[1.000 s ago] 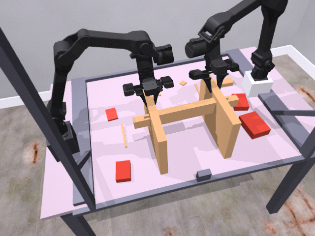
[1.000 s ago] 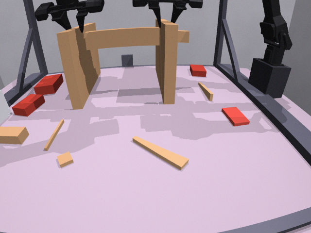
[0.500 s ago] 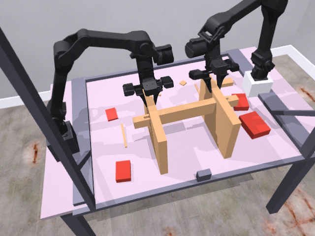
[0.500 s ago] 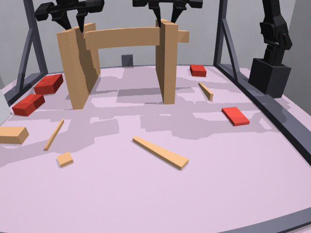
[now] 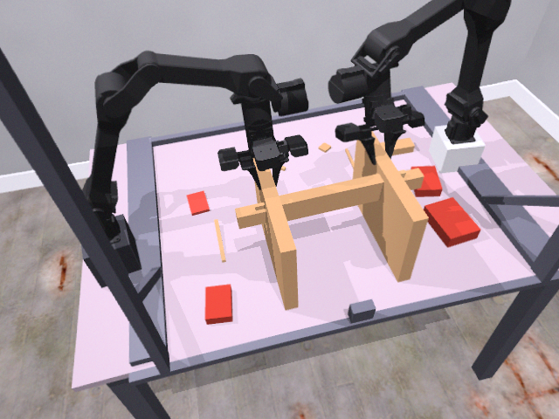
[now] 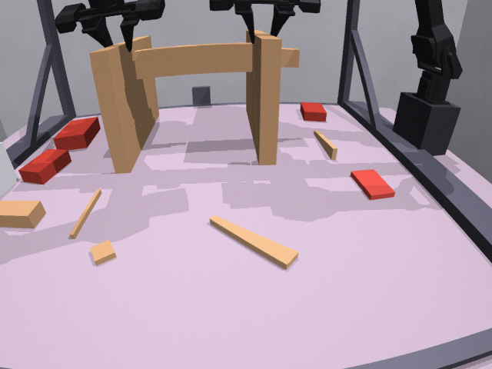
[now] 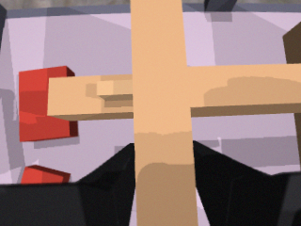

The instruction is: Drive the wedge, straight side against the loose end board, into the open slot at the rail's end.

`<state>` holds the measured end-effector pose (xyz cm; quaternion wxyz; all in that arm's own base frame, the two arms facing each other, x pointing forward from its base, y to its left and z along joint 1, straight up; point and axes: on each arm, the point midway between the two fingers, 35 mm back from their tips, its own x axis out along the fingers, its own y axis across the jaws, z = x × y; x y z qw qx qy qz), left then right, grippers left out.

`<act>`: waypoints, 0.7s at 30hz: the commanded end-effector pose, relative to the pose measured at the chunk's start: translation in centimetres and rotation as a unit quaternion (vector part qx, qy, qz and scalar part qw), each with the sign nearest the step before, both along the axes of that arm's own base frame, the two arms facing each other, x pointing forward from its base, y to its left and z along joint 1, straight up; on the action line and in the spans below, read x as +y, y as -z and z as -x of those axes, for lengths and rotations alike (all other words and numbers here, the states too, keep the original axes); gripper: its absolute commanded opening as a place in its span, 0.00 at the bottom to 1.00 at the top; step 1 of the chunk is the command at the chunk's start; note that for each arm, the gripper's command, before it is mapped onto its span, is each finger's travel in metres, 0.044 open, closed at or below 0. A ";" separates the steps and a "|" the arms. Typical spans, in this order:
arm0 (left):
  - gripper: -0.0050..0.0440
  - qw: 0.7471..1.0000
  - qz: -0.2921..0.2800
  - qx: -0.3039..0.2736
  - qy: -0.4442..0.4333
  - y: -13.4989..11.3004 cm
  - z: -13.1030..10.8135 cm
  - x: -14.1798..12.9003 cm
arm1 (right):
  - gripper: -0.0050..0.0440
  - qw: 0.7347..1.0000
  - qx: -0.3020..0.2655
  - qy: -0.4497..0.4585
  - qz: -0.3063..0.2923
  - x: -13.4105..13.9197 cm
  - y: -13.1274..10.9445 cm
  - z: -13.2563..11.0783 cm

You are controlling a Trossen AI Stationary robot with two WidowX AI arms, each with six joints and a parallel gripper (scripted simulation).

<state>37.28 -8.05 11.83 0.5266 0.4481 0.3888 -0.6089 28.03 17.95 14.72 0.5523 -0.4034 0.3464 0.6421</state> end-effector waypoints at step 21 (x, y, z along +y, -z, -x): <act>0.00 1.000 0.001 -0.013 0.000 -0.7 -0.2 0.0 | 0.00 0.999 -0.040 0.008 -0.008 -0.1 -1.4 -1.8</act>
